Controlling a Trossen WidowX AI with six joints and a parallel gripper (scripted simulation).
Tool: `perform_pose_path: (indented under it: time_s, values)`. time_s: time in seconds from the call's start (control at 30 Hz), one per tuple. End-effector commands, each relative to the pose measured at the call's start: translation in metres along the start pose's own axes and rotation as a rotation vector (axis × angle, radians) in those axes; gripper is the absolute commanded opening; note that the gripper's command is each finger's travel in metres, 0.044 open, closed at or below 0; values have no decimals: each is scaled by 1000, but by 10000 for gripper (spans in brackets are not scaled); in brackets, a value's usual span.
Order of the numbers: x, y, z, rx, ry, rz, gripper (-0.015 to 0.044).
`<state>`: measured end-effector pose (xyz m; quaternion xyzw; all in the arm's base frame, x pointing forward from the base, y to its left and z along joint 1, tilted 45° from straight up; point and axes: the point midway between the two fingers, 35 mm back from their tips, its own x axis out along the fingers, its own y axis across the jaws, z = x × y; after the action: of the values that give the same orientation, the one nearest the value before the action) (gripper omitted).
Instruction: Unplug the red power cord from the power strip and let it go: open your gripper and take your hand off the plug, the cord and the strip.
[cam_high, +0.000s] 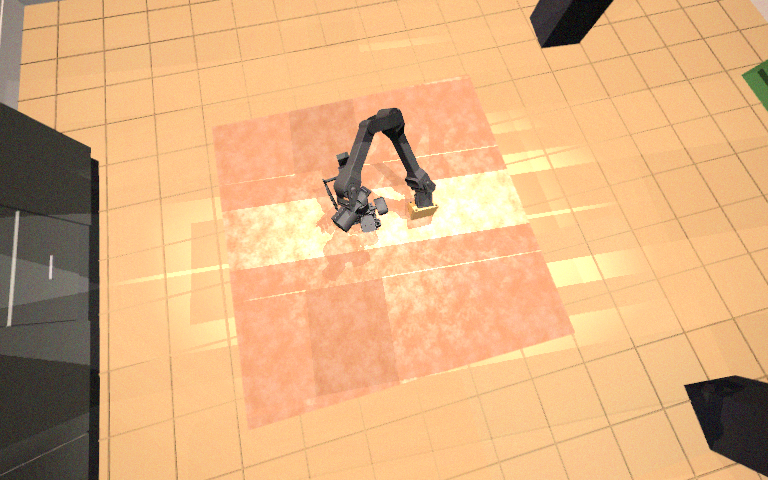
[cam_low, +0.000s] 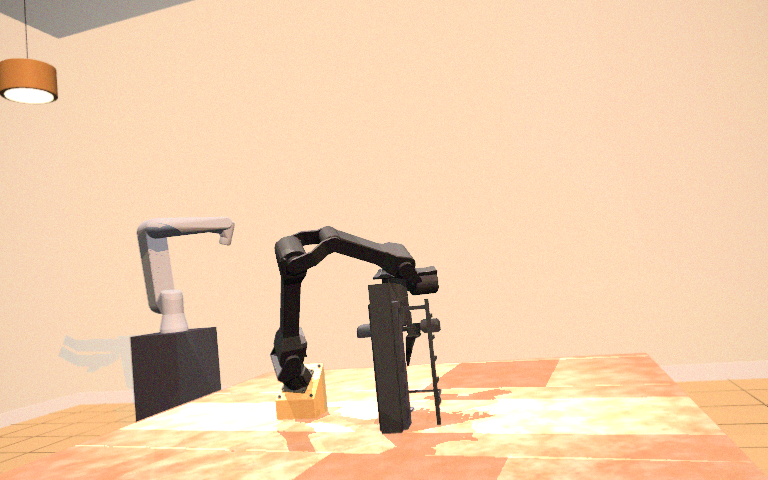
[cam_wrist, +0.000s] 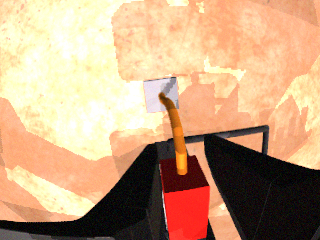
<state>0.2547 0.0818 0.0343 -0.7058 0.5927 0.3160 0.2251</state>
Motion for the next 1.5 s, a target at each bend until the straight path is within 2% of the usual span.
perform_pose_path:
  time_s: [0.0,0.53,1.47]
  values:
    - [0,0,0,-3,0,-2,160]
    - [-7,0,-1,1,2,-4,160]
    - [-6,0,-36,0,4,-4,160]
